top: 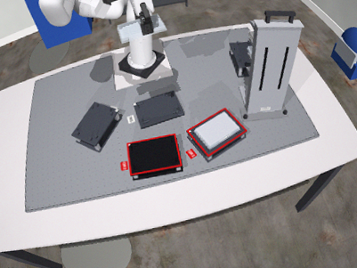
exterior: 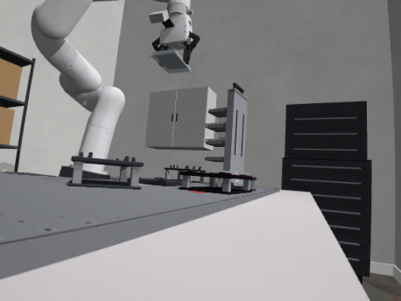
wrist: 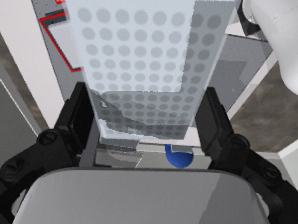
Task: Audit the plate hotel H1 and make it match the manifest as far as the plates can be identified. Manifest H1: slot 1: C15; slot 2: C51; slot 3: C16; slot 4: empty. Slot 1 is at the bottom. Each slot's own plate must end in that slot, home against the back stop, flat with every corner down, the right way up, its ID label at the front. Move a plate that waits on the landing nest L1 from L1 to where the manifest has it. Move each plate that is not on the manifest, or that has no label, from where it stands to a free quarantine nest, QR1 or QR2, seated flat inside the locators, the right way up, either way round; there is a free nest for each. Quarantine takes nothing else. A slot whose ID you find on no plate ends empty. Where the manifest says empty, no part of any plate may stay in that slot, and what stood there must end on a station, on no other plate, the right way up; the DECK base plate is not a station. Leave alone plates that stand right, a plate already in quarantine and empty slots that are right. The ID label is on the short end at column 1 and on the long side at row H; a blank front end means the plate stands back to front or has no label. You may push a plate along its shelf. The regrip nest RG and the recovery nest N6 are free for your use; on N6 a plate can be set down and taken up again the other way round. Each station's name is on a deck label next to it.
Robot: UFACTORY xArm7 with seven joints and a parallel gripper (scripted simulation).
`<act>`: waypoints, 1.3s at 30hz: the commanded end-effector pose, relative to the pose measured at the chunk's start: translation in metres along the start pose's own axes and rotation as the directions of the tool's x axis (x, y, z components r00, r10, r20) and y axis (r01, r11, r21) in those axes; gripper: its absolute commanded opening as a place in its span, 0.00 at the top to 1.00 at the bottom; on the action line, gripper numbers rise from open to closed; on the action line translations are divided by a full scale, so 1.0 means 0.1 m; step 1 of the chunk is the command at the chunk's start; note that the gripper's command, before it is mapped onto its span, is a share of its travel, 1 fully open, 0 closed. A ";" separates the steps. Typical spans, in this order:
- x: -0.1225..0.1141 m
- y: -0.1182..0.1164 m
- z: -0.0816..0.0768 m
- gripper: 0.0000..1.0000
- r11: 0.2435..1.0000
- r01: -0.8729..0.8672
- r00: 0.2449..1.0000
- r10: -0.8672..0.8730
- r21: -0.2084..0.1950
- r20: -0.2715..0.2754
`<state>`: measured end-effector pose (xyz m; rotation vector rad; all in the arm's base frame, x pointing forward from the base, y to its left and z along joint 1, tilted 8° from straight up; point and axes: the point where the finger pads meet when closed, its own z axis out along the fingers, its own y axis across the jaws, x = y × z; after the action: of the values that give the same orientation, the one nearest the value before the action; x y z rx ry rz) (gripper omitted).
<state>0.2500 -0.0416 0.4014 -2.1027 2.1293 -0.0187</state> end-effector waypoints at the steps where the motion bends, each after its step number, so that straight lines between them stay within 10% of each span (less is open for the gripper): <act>1: 0.00 0.00 -0.09 1.00 1.000 -0.001 1.000 0.001 0.001 0.000; 31: 0.00 0.00 -1.02 1.00 1.000 0.000 1.000 0.000 0.000 0.000; 39: -0.15 -0.04 -1.04 1.00 0.995 0.100 0.995 -0.100 0.000 0.000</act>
<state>0.2391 -0.0497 0.5034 -2.1202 2.1120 -0.0186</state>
